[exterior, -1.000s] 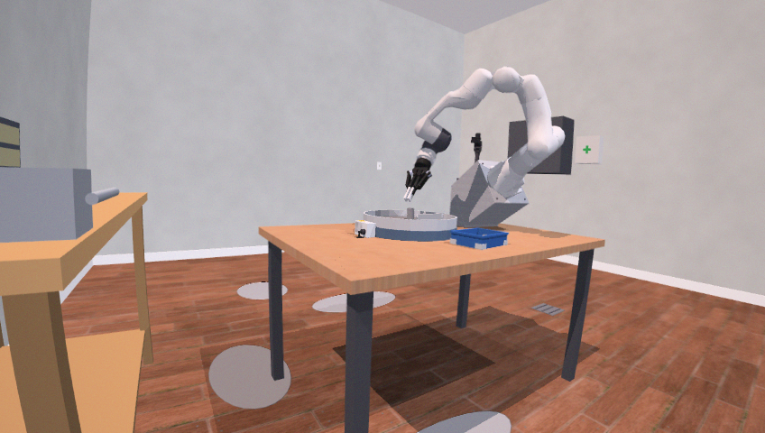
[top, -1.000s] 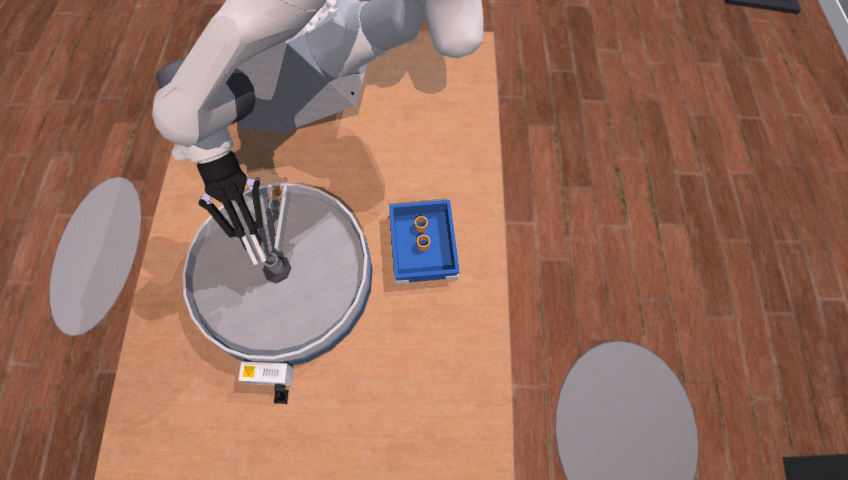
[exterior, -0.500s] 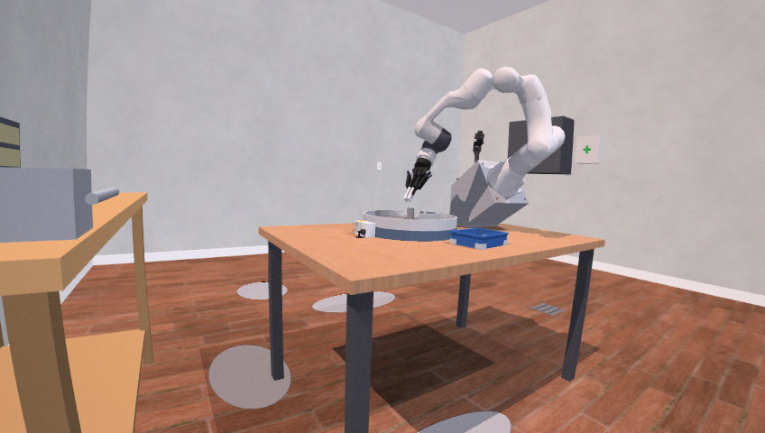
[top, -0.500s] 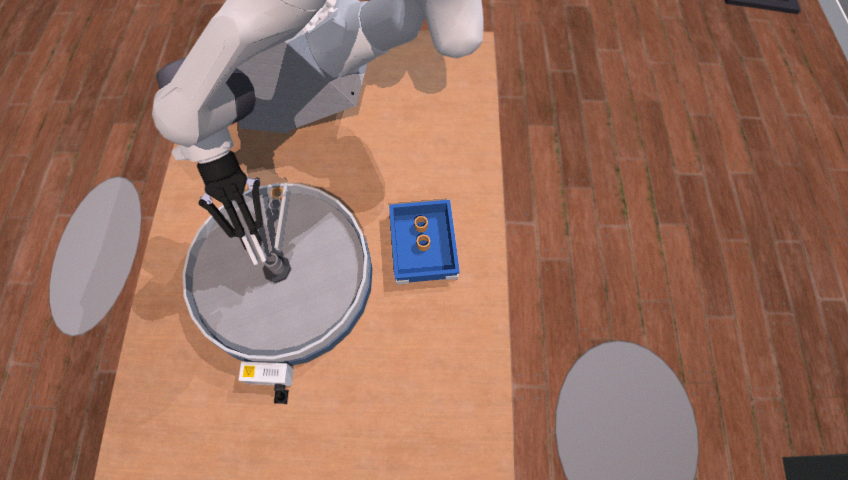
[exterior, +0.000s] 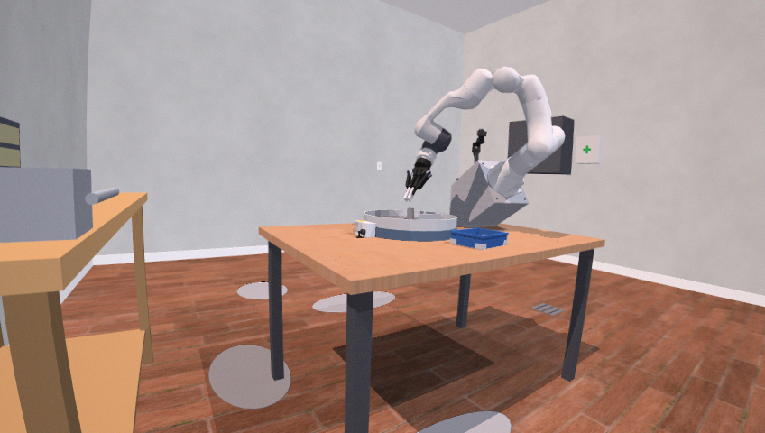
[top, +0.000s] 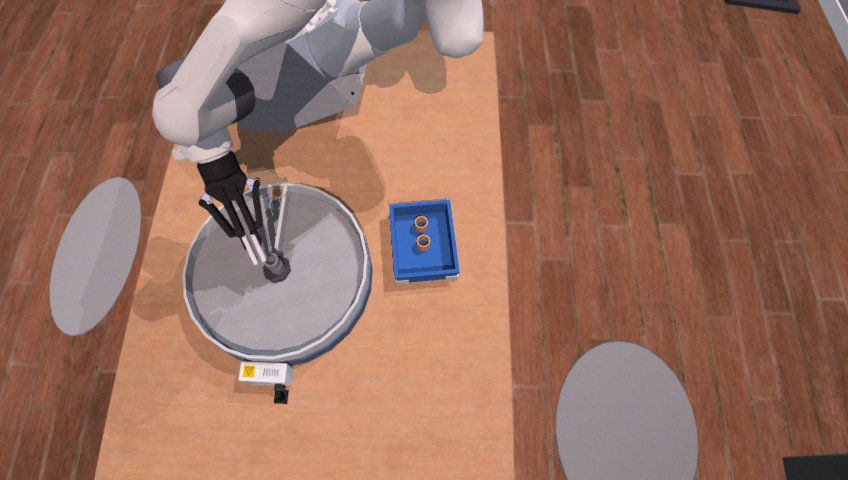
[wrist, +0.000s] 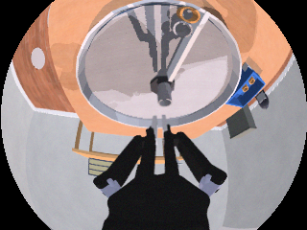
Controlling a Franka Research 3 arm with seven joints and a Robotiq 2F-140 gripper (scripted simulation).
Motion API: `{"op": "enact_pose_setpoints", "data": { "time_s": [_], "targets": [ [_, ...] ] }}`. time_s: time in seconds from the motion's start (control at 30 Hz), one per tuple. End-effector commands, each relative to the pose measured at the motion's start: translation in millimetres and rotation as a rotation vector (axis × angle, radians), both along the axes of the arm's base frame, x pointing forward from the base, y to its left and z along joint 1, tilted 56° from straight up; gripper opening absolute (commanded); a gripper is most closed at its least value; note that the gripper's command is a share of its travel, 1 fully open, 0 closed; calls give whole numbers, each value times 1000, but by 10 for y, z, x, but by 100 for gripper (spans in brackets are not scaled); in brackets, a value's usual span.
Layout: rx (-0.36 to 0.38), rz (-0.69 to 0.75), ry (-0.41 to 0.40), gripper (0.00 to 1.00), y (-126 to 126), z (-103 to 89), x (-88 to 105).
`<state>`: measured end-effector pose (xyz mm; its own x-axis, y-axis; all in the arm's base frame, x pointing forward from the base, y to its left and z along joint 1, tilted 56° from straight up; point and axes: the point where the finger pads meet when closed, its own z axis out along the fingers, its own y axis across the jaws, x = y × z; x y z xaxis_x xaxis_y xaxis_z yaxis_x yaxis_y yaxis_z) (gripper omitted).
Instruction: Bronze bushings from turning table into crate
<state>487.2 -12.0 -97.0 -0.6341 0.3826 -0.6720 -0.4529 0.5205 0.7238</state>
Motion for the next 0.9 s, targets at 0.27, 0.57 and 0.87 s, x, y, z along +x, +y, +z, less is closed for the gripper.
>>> {"op": "enact_pose_setpoints", "data": {
  "time_s": [0.27, 0.57, 0.87],
  "targets": [
    [3, 2, 4, 7, 2, 2, -18],
    [5, 2, 3, 6, -7, -59, -326],
    [5, 2, 4, 6, -59, -279, -1325]
  ]
}}
